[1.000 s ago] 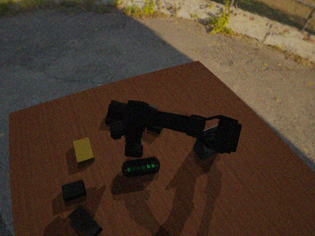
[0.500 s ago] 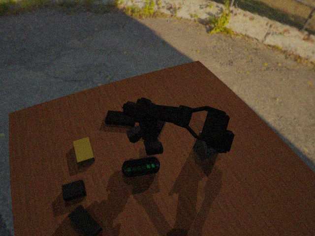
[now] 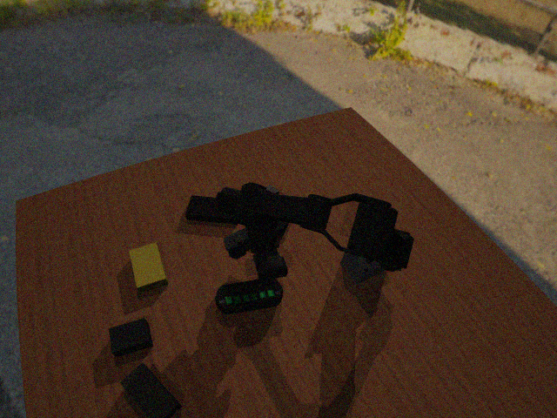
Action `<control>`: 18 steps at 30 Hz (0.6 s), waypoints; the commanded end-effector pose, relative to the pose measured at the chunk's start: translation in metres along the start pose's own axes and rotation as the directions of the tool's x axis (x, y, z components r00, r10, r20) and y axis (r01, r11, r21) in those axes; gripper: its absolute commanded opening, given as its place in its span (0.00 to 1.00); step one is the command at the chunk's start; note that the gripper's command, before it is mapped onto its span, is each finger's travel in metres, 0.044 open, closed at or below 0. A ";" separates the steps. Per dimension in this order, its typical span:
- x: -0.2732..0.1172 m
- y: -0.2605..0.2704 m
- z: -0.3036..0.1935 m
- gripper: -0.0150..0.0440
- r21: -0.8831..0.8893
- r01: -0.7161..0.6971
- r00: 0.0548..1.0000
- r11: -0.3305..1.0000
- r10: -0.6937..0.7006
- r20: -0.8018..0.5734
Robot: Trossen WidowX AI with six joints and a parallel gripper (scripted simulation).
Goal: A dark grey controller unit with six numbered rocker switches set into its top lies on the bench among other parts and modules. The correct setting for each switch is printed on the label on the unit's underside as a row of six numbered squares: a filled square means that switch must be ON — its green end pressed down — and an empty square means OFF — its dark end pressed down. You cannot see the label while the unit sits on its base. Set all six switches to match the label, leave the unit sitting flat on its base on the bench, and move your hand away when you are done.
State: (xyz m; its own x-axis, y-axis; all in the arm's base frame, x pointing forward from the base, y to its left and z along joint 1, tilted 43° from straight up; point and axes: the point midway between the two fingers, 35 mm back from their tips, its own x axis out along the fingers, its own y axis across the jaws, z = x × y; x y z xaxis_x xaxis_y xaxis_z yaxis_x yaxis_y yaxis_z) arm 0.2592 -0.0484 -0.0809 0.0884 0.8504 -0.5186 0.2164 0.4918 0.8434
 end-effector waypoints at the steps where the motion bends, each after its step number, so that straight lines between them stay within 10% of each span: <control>1: 0.008 -0.001 -0.002 0.25 0.011 -0.006 1.000 1.000 0.006 -0.003; 18: 0.029 -0.007 -0.003 0.25 0.010 -0.009 1.000 1.000 0.009 -0.003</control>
State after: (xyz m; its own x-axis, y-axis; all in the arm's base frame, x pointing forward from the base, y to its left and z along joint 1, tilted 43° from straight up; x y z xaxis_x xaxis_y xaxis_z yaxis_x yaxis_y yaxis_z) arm 0.2592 -0.0292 -0.1002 0.0870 0.8523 -0.5158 0.2168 0.4891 0.8448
